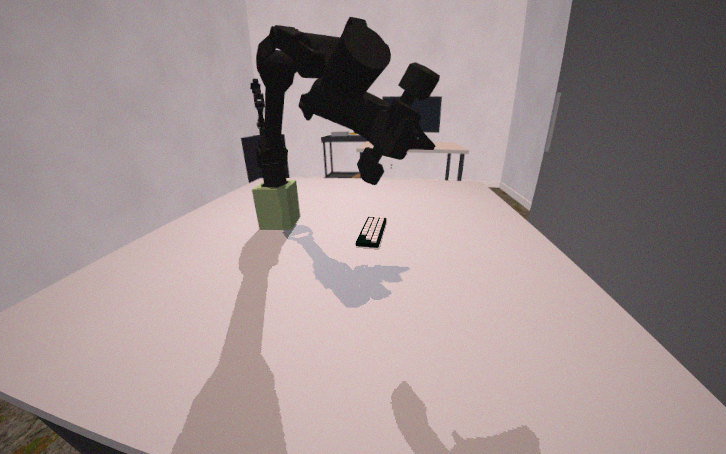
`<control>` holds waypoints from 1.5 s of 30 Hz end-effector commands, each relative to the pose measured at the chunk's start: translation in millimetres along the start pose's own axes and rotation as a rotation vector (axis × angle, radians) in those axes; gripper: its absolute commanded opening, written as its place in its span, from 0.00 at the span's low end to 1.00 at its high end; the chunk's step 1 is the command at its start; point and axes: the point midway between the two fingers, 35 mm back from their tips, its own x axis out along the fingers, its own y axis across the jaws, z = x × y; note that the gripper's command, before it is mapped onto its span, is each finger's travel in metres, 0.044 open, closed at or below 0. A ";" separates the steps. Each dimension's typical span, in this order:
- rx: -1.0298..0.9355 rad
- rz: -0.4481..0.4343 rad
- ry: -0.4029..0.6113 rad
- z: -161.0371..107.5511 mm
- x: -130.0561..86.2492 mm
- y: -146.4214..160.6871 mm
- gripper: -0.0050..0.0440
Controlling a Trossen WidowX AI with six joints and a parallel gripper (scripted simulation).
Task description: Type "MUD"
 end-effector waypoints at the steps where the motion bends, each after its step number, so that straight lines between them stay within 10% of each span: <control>1: 0.000 0.000 0.000 0.0 0.0 0.0 0.10; 18: -0.006 -0.010 0.001 -1.6 3.6 -1.9 0.10; 32: -0.336 -0.449 0.082 -90.1 119.0 -98.4 0.10; 45: -0.728 -0.823 0.225 -173.2 153.0 -192.1 0.10</control>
